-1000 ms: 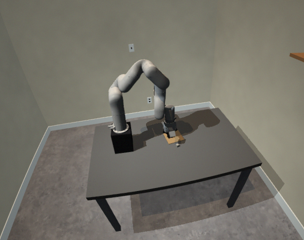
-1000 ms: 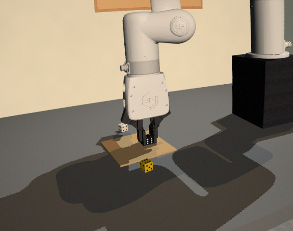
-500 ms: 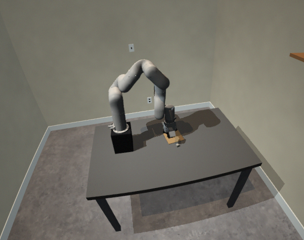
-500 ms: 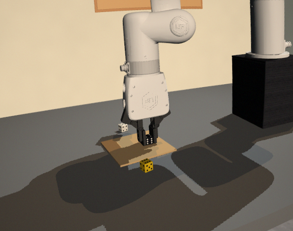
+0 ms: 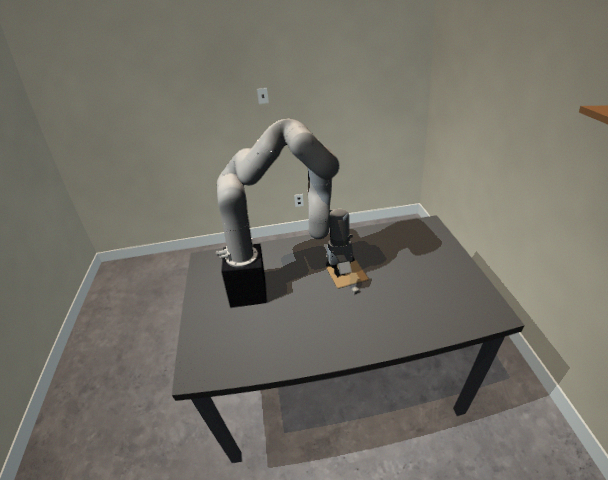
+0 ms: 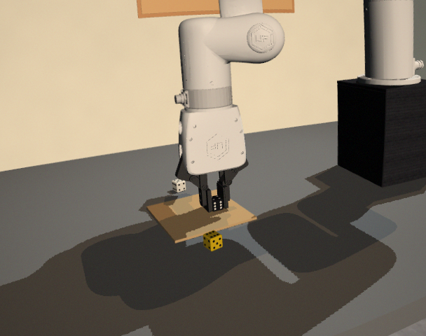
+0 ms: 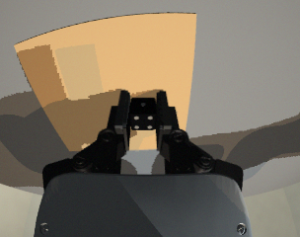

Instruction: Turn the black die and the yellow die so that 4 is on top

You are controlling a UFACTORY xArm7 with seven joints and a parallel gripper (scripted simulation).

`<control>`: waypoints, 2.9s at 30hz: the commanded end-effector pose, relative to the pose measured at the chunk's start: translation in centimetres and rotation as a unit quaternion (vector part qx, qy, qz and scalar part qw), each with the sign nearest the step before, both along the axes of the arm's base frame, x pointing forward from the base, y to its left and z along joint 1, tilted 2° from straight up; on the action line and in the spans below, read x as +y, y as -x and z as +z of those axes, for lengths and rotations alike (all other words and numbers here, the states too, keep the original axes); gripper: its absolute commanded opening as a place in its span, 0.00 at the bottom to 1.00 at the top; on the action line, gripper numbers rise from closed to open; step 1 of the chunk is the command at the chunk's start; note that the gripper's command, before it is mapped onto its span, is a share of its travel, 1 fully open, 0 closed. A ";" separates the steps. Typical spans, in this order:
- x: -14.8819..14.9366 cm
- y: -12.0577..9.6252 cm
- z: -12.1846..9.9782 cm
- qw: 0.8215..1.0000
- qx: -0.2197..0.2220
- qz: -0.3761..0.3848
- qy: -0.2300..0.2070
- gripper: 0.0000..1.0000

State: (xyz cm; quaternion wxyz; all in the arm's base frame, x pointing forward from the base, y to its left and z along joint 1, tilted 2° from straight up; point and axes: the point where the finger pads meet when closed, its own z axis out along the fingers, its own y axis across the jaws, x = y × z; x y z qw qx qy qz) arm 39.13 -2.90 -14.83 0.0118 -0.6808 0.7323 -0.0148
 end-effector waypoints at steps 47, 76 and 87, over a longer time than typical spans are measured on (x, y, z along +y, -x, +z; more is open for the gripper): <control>0.0 0.2 8.8 1.000 -0.002 0.000 0.000 0.36; 0.1 0.2 9.1 1.000 -0.001 0.005 0.000 1.00; 2.6 -1.4 8.6 0.977 0.004 0.213 0.005 1.00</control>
